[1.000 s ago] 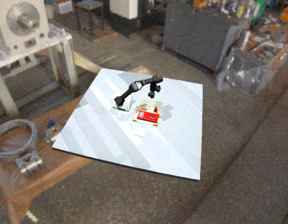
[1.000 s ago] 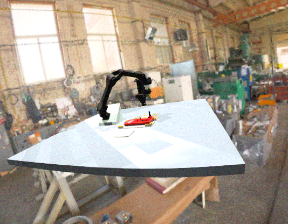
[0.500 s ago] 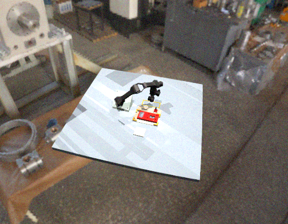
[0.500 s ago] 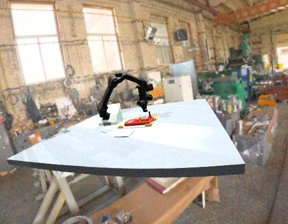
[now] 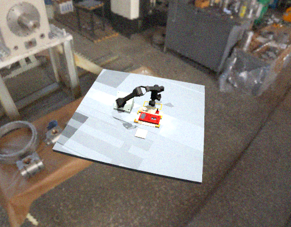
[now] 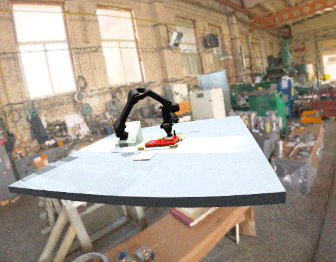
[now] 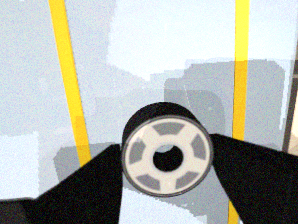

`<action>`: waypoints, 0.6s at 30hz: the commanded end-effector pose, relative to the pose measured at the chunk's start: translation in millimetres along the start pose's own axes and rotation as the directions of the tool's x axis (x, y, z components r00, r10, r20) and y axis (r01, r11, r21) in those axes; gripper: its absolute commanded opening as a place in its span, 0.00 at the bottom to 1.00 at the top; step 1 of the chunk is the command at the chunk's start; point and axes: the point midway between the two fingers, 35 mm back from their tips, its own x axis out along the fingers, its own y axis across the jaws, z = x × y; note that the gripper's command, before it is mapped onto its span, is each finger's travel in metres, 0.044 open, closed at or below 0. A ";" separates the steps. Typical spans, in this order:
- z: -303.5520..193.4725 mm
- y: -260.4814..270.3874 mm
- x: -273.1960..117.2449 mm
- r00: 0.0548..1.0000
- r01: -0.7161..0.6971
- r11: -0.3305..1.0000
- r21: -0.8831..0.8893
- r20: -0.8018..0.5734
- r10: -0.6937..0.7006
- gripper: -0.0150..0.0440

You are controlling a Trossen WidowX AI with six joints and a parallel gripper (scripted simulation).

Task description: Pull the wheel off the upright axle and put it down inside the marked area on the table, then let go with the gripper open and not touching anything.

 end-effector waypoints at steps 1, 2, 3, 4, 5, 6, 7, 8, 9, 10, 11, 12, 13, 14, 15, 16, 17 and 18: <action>0.2 -0.2 0.1 1.000 0.000 1.000 0.002 -0.002 0.000 0.57; 0.2 -0.2 0.1 1.000 0.000 1.000 0.002 -0.002 0.000 0.61; 0.2 -0.2 0.1 1.000 0.000 1.000 0.002 -0.002 0.000 0.65; 0.2 -0.2 0.1 1.000 0.000 1.000 0.002 -0.002 0.000 0.70; 0.4 -0.1 -2.3 1.000 0.000 1.000 0.001 -0.001 0.000 0.74; 0.7 0.2 -7.5 1.000 0.000 1.000 0.001 0.000 0.000 0.76; 1.0 0.5 -14.2 1.000 -0.001 1.000 0.000 0.001 0.001 0.76; 1.2 0.8 -23.1 1.000 -0.001 1.000 -0.002 0.002 0.001 0.76; 1.1 0.9 -34.8 1.000 -0.001 1.000 -0.003 0.004 0.001 0.76; 0.6 0.9 -45.0 1.000 -0.001 1.000 -0.004 0.006 0.001 0.76; 0.1 0.7 -53.0 1.000 -0.001 1.000 -0.006 0.007 0.001 0.76; -0.4 0.6 -58.2 1.000 -0.001 1.000 -0.006 0.008 0.001 0.76; -0.6 0.5 -60.0 1.000 -0.001 1.000 -0.006 0.008 0.001 0.76; -0.6 0.5 -60.0 1.000 -0.001 1.000 -0.006 0.008 0.001 0.76; -0.6 0.5 -60.0 1.000 -0.001 1.000 -0.006 0.008 0.001 0.76; -0.6 0.5 -60.0 1.000 -0.001 1.000 -0.006 0.008 0.001 0.76; -1.7 0.6 -54.2 1.000 -0.001 1.000 -0.013 0.015 0.001 0.81; -7.2 -1.4 -58.9 1.000 -0.001 1.000 -0.013 0.015 0.002 0.85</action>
